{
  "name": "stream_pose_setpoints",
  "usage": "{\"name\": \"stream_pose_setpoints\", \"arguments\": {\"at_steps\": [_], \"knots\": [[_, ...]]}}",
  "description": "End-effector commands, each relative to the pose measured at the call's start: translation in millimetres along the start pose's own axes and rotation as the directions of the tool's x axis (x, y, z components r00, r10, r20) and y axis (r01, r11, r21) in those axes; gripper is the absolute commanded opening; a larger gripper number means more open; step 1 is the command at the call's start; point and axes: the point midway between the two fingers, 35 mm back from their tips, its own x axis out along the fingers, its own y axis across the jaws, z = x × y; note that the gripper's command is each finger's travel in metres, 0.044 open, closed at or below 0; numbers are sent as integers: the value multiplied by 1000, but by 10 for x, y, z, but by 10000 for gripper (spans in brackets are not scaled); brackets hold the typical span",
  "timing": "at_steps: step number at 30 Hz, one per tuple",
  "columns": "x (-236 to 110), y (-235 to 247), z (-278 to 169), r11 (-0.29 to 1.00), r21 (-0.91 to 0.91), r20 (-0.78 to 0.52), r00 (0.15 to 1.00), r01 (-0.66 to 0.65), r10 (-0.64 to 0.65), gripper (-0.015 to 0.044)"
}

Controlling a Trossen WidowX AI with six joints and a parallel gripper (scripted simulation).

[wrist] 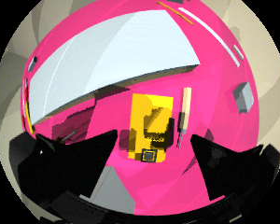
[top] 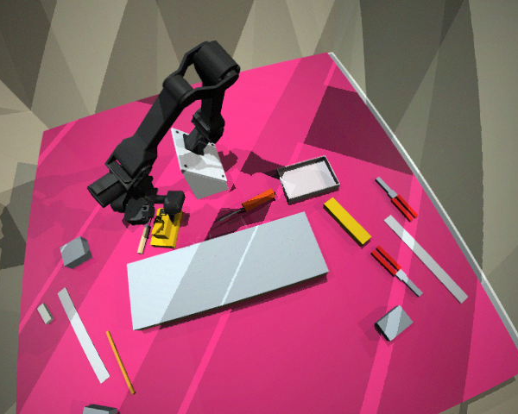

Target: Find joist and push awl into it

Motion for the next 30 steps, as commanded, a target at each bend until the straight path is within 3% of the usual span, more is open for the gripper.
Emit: {"name": "stream_pose_setpoints", "arguments": {"at_steps": [1,30], "knots": [[-8,16,32,999,36,30,999,-28,27,440],[360,29,-50,999,36,30,999,-29,28,440]]}}
